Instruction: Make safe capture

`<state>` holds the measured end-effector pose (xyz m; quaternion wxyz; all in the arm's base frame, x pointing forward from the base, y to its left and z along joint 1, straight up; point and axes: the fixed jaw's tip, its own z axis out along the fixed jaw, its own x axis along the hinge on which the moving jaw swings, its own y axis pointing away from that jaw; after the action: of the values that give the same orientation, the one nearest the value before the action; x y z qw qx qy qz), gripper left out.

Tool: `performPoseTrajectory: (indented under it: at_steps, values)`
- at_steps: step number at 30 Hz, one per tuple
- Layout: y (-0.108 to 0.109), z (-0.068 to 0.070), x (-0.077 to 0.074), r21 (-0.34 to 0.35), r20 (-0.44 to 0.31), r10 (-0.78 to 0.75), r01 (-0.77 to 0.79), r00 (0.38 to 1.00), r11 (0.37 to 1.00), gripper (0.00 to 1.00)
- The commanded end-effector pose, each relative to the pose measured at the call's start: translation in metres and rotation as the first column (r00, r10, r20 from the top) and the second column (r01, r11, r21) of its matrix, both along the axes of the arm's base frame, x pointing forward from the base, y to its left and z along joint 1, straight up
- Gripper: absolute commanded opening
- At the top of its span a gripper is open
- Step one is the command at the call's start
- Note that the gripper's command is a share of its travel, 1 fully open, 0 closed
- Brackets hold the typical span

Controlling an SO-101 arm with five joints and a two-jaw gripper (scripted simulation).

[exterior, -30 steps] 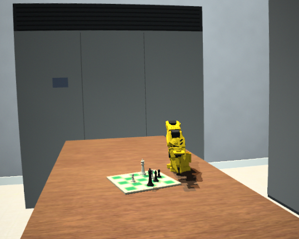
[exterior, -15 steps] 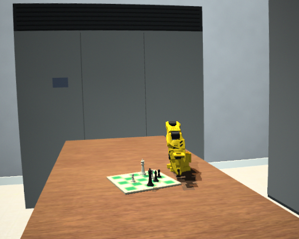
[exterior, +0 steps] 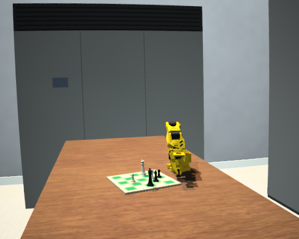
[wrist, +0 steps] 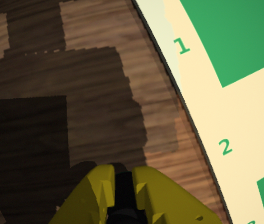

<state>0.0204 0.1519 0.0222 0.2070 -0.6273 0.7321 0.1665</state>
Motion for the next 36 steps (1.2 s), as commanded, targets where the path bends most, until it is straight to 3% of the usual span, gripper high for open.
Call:
performPoseTrajectory:
  at_steps: [1,22,36]
  values:
    - [0.0007,0.001,-0.0018,0.003,-0.005,0.004,-0.004,1.0,1.0,0.0]
    - [0.0018,0.0034,-0.0016,0.003,-0.005,0.004,-0.004,1.0,1.0,0.0]
    - [0.002,-0.0022,-0.0016,0.003,-0.005,0.004,-0.004,1.0,1.0,0.0]
